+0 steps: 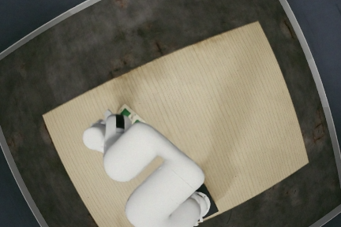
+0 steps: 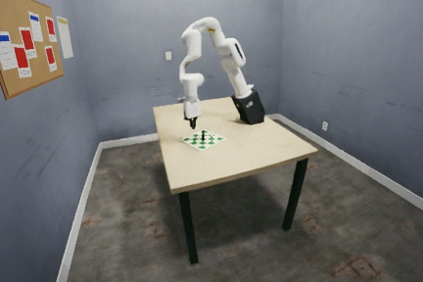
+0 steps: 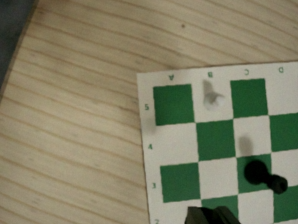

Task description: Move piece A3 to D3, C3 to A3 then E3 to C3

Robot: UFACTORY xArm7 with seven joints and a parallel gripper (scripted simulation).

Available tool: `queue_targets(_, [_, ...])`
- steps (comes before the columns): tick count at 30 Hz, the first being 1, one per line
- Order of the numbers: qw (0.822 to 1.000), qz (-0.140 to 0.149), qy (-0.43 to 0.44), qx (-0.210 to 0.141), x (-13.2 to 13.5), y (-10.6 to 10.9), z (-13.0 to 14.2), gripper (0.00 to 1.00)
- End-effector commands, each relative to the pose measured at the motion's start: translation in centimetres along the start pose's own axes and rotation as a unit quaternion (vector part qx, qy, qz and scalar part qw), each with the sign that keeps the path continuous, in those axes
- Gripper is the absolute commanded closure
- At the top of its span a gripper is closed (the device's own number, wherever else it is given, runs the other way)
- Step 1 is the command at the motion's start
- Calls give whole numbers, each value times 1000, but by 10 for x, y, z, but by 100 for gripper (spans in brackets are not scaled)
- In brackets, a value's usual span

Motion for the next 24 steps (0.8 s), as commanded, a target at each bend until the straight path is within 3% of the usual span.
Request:
queue_targets(1, [1000, -1, 0, -1, -1, 1, 1, 100])
queue_targets(9, [997, -3, -82, -5, 8, 3, -3, 100])
queue_targets(15, [969, -3, -248, -12, 32, 7, -11, 100])
queue_targets(17, [969, -3, -248, -12, 32, 7, -11, 100])
queue_targets(19, [942, -3, -336, -13, 43, 7, -15, 100])
queue_targets(24, [897, 10, -442, -14, 71, 7, -28, 100])
Point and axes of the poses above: the point where the finger pads meet when closed, its own y axis back along the fingers, its own x axis across the jaws, z = x × y, the point moved 3 cm from there along y, back along the fingers, and after that the axes turned 15 degrees about -y, right-handed, at the moved point
